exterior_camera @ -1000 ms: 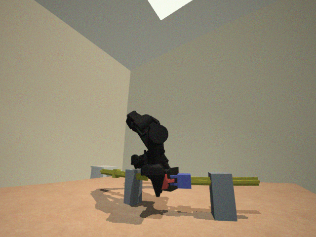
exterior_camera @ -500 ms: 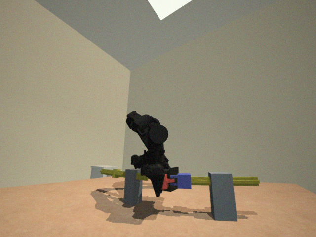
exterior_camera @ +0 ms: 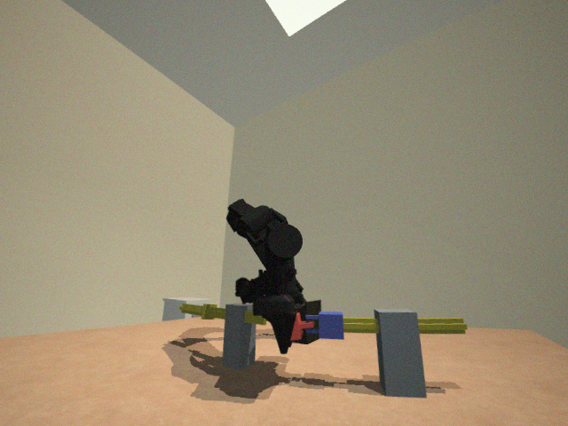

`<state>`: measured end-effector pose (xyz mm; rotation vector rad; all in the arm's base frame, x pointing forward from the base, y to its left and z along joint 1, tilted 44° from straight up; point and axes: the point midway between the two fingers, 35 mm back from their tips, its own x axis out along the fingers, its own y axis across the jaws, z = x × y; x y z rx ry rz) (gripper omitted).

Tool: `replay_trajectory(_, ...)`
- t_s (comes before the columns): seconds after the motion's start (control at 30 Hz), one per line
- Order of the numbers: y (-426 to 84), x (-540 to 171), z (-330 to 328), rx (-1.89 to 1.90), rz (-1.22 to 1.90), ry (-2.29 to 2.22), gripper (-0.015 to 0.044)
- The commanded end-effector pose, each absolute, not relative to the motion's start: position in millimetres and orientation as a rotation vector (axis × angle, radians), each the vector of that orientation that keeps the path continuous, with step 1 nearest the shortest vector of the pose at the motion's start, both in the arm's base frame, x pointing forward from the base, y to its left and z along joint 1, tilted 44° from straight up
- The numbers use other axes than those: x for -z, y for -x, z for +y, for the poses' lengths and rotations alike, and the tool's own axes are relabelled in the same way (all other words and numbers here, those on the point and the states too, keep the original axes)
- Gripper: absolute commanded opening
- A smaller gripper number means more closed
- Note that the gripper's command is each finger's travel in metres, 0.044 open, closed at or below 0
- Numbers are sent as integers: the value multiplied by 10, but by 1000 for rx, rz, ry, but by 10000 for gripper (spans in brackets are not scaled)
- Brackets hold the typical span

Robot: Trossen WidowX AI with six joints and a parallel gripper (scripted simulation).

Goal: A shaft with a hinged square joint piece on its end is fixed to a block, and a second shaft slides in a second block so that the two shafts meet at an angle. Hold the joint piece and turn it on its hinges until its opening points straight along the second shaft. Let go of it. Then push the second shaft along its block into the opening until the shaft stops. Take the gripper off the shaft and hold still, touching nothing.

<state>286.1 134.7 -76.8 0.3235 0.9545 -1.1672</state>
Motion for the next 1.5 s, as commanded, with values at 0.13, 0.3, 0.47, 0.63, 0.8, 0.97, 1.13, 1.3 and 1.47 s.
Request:
replay_trajectory(0.13, -2861, 768, 1347, 1167, 954, -324, 0)
replay_trajectory(0.3, -2833, 753, 1342, 1197, 899, -360, 0)
replay_trajectory(0.47, -2792, 736, 1337, 1243, 817, -411, 0)
replay_trajectory(0.63, -2755, 717, 1336, 1285, 739, -457, 0)
replay_trajectory(0.8, -2714, 700, 1338, 1328, 658, -501, 0)
replay_trajectory(0.97, -2677, 687, 1341, 1366, 587, -537, 0)
replay_trajectory(1.13, -2675, 686, 1340, 1369, 580, -542, 0)
replay_trajectory(1.3, -2680, 687, 1339, 1367, 585, -540, 0)
replay_trajectory(1.47, -2680, 687, 1339, 1367, 585, -540, 0)
